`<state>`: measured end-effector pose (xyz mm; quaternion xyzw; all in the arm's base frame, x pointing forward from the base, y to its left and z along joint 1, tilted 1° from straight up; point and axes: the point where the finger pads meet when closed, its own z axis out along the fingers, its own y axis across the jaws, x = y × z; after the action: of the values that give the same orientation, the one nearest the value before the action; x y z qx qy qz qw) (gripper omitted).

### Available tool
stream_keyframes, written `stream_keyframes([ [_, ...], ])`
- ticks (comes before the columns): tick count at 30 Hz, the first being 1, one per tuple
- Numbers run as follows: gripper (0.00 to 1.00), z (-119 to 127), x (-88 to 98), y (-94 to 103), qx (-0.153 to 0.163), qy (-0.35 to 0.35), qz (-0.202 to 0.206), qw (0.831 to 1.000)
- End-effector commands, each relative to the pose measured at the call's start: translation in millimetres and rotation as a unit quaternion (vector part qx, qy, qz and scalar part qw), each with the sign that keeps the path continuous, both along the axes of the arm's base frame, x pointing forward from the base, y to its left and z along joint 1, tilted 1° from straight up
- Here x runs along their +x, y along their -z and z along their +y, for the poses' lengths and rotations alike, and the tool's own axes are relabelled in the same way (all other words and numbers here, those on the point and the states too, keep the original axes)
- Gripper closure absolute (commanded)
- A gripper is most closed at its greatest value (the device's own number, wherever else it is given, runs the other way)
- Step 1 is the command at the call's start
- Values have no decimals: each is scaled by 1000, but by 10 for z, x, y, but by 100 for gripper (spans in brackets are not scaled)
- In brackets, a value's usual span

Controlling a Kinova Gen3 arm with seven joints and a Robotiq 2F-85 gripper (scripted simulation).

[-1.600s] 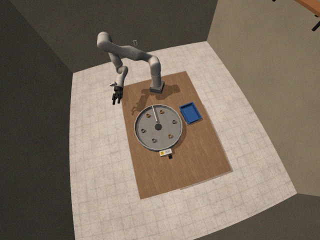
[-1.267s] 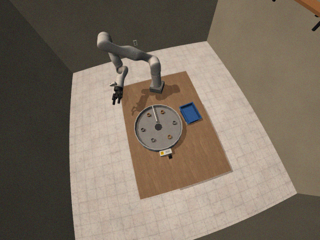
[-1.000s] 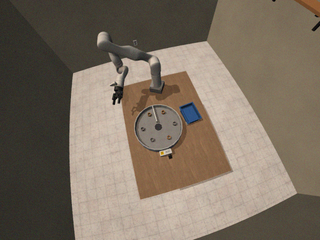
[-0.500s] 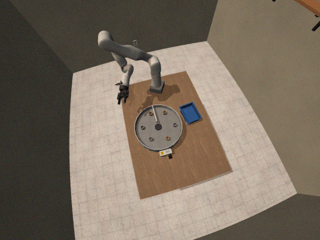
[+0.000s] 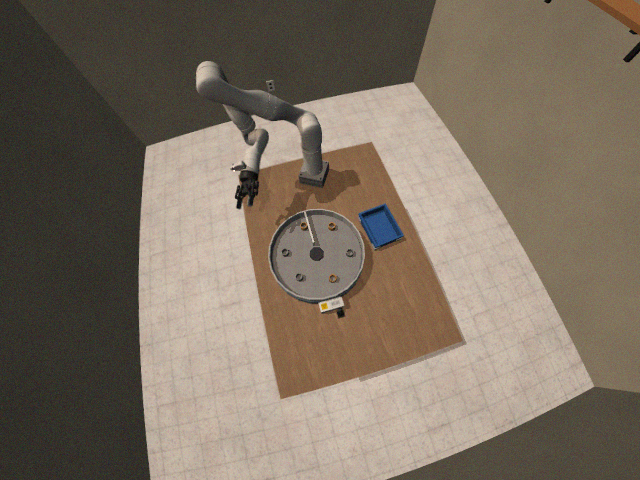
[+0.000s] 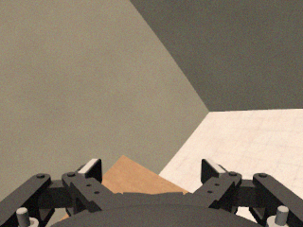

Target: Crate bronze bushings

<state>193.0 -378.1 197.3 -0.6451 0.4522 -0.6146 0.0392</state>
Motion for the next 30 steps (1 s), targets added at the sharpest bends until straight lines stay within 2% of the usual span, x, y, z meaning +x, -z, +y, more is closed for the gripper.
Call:
stream_keyframes([
  [1,0,432,263,-157,4,-2,-2,1000],
  [3,0,432,263,-157,4,-2,-2,1000],
  [4,0,94,60,-40,-1,0,0,1000],
  [8,0,473,300,-176,-1,0,0,1000],
  [20,0,473,300,-176,-1,0,0,1000],
  [21,0,75,96,-84,-16,-1,3,1000],
  [25,0,458,336,-207,-16,-1,3,1000],
  [30,0,458,336,-207,-16,-1,3,1000],
])
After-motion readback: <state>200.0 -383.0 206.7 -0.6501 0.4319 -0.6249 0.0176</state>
